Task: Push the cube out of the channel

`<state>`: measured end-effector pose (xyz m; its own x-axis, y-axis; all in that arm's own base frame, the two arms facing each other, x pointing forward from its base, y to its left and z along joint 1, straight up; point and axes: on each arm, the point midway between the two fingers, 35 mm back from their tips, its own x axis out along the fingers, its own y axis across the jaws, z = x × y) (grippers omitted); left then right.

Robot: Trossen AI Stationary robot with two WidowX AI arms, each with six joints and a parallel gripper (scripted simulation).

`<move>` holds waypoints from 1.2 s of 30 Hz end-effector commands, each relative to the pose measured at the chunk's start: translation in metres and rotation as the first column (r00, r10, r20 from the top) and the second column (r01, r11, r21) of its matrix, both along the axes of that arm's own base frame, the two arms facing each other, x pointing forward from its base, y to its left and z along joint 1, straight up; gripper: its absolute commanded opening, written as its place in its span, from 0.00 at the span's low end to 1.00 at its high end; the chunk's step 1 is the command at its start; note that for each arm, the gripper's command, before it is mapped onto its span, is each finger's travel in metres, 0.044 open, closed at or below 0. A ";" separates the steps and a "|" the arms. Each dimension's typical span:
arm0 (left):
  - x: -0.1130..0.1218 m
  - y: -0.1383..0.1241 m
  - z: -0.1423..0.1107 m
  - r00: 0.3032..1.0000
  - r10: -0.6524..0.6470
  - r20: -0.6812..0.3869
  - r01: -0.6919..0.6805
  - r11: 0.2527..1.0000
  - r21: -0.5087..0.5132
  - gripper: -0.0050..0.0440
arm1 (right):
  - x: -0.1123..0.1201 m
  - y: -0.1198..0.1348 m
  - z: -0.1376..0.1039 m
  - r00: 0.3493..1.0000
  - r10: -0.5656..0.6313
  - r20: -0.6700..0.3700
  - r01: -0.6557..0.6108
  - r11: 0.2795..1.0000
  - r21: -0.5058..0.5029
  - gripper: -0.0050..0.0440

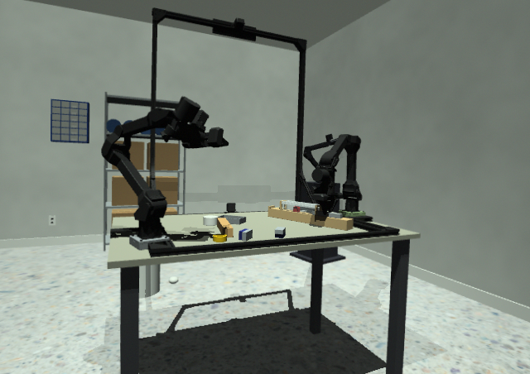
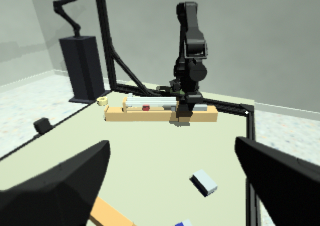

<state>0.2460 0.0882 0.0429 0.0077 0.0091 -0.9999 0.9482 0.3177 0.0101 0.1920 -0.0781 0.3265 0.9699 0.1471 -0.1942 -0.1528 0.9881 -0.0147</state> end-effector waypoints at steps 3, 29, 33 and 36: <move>0.000 0.000 0.000 1.000 -0.004 0.001 0.004 1.000 0.000 0.51 | 0.000 -0.001 0.000 1.000 -0.003 -0.001 0.003 1.000 -0.005 0.92; -0.003 -0.001 0.073 1.000 -0.002 -0.020 0.002 1.000 -0.007 0.46 | 0.000 -0.001 0.000 1.000 -0.003 -0.001 0.003 1.000 -0.005 0.92; -0.004 0.014 0.061 1.000 -0.003 -0.018 0.003 1.000 -0.008 0.31 | 0.000 -0.001 0.000 1.000 -0.003 -0.001 0.003 1.000 -0.005 0.92; -0.008 0.033 0.045 1.000 -0.005 -0.015 0.005 1.000 -0.009 0.17 | 0.000 -0.001 0.000 1.000 -0.003 -0.001 0.003 1.000 -0.005 0.92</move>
<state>0.2453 0.1054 0.1075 0.0123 0.0128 -0.9998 0.9508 0.3095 0.0156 0.1920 -0.0780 0.3265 0.9698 0.1474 -0.1943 -0.1531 0.9881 -0.0146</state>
